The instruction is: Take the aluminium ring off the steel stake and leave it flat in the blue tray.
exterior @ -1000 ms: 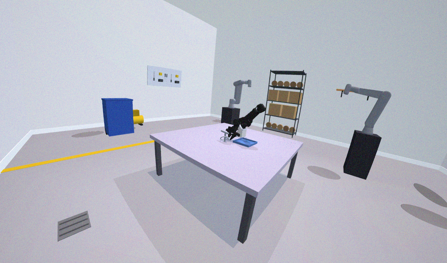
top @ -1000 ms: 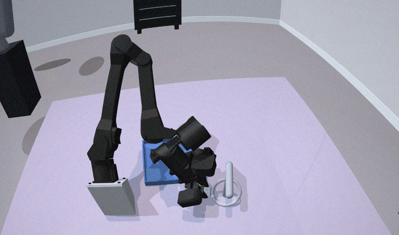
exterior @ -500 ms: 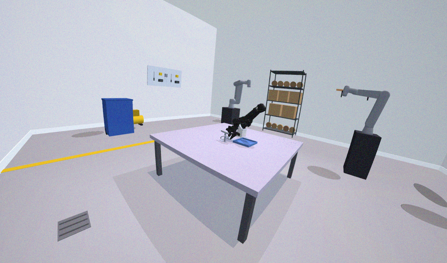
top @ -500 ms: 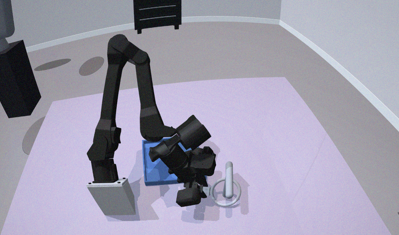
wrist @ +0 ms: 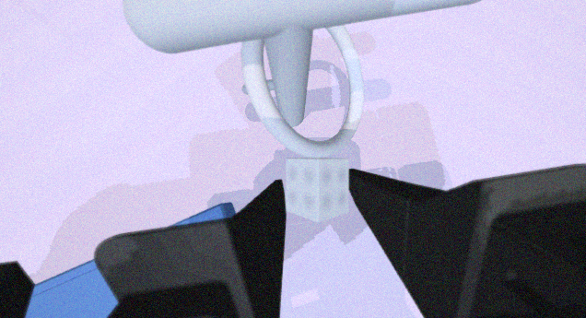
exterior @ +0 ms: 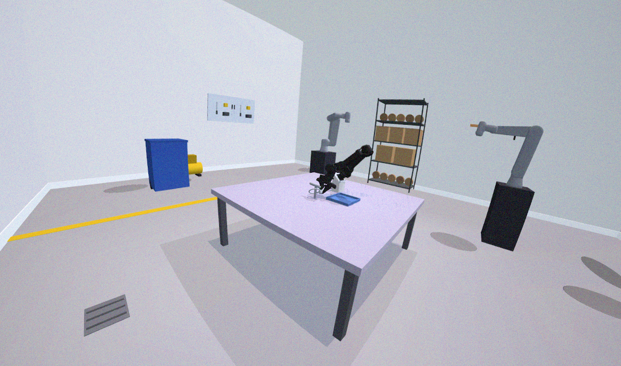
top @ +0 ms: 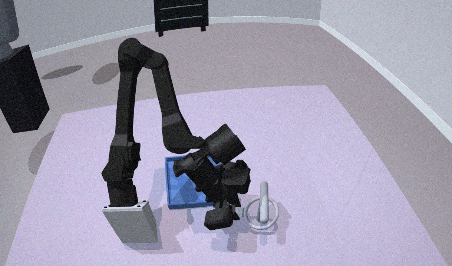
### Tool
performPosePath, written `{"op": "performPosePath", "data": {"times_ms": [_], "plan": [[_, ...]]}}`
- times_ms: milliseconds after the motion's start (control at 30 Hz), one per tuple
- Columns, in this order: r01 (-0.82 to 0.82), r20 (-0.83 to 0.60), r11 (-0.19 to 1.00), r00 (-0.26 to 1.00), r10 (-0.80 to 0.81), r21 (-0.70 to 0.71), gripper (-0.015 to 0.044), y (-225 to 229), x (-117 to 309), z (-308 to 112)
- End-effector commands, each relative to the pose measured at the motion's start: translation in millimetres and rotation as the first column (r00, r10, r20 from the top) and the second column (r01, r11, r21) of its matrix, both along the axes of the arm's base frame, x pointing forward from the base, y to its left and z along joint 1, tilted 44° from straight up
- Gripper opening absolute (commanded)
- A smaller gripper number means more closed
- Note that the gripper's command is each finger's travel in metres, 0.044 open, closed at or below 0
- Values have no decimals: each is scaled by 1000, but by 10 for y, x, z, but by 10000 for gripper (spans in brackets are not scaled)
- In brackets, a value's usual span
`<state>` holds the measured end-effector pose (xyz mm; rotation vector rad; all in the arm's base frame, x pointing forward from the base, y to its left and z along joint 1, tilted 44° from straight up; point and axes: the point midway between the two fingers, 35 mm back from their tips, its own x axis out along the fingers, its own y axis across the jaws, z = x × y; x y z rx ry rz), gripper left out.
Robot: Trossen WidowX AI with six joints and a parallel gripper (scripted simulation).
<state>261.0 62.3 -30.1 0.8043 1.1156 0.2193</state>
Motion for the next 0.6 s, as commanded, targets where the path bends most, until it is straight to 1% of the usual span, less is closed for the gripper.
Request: {"op": "performPosePath", "data": {"times_ms": [0, 567], "plan": [[-12, 1, 1000, 1000, 12, -5, 0, -6, 54, 29], [-76, -82, 997, 994, 74, -29, 0, -22, 126, 72]]}}
